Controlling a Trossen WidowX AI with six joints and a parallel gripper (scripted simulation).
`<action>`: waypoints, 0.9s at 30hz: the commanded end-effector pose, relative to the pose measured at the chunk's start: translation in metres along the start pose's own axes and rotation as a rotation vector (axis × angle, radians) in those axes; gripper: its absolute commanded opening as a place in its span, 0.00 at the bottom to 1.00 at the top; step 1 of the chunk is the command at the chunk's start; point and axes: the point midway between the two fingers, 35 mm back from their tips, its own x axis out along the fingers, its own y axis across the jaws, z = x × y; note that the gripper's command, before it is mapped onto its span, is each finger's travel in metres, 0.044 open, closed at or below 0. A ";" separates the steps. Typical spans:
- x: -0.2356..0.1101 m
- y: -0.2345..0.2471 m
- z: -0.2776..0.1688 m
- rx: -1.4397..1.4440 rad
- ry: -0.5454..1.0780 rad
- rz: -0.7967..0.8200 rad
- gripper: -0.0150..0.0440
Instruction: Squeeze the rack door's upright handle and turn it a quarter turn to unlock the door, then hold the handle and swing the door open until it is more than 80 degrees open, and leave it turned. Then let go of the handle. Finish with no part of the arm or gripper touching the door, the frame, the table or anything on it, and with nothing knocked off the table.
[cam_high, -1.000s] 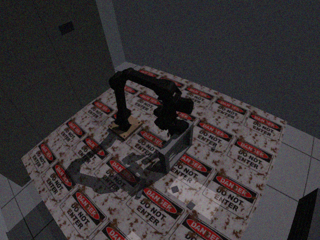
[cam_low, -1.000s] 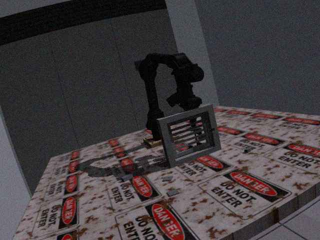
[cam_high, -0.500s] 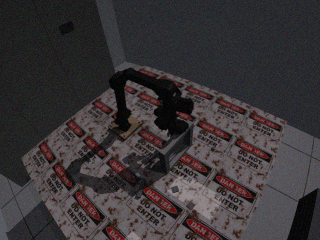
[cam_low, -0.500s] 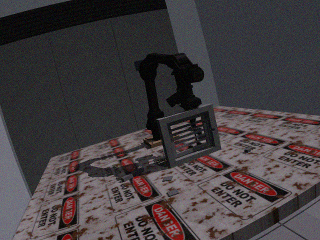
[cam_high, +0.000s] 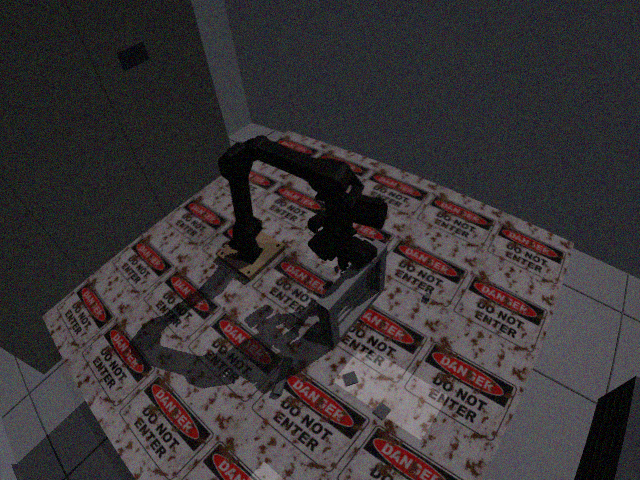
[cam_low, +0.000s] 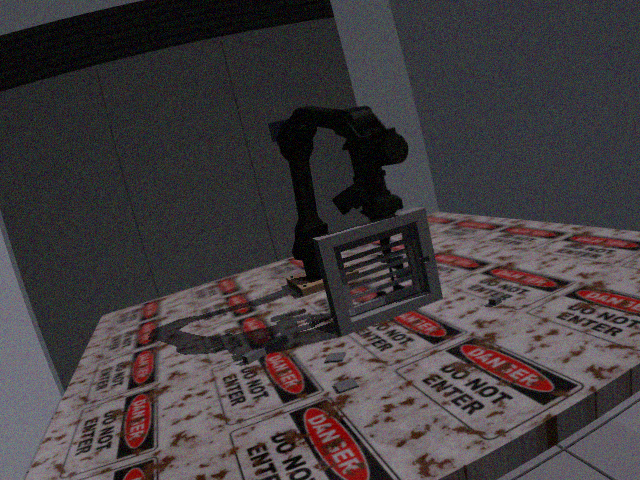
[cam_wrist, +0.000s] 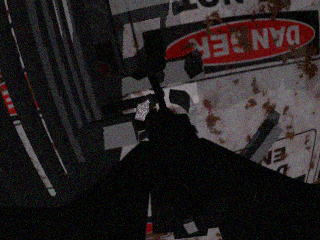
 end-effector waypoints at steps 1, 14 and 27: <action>0.001 0.000 0.001 0.003 -0.004 -0.001 0.40; 0.001 0.000 0.001 0.003 -0.004 -0.001 0.27; 0.000 -0.007 0.006 -0.217 -0.005 -0.002 0.27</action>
